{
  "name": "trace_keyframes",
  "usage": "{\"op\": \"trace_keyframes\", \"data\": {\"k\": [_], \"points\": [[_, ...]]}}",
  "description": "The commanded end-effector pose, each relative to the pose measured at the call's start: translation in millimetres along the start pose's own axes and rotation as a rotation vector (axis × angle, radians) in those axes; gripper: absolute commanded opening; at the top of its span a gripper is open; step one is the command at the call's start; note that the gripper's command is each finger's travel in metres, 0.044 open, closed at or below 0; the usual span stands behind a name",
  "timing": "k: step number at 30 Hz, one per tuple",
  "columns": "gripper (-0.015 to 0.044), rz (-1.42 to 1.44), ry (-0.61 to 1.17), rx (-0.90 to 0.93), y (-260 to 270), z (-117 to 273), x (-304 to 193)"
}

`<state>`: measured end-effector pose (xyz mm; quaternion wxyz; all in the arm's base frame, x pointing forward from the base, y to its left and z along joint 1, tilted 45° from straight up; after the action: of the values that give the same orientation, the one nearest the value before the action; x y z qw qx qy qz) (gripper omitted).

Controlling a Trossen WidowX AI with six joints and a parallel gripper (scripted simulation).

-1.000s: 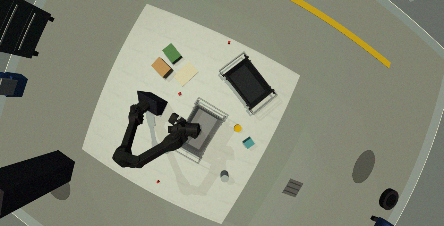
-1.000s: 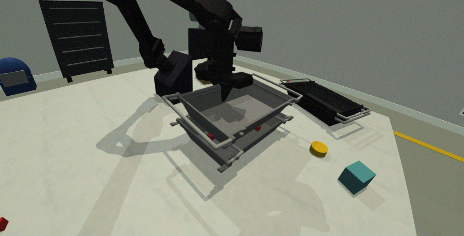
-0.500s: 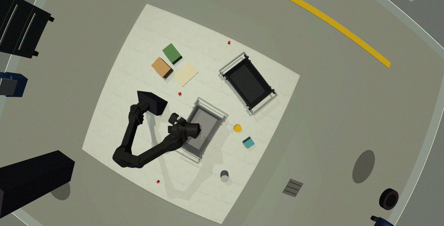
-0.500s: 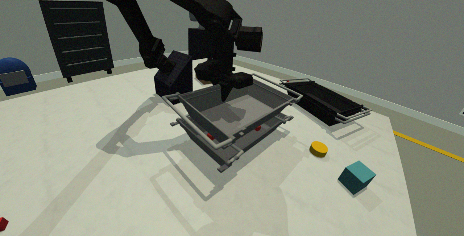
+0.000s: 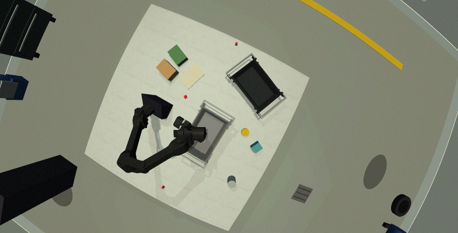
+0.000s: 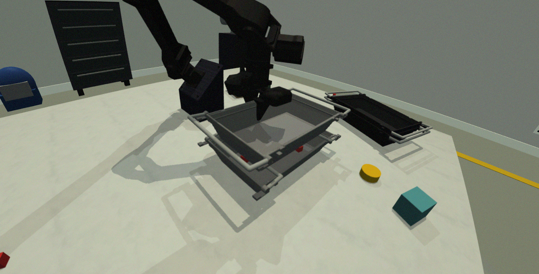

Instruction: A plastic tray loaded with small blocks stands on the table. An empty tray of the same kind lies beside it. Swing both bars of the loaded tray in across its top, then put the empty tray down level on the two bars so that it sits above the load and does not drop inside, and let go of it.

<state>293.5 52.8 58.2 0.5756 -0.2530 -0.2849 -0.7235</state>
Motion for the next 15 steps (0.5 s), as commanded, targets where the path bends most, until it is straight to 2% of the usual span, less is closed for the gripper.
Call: {"op": "trace_keyframes", "data": {"k": [1, 15], "points": [[0.0191, 0.004, -0.001, -0.008, -0.3, -1.5, 0.8], [0.0396, 0.004, -0.001, -0.008, -0.3, -1.5, 0.8]]}}
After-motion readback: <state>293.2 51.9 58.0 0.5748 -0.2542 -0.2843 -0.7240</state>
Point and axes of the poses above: the point midway between the two fingers, 35 mm back from their tips, its own z axis back along the fingers, its own y axis across the jaws, x = y × z, the point moved 10 cm from there along z, back along the fingers, and after that the axes turned 5 degrees about -z, right-handed, at the moved point
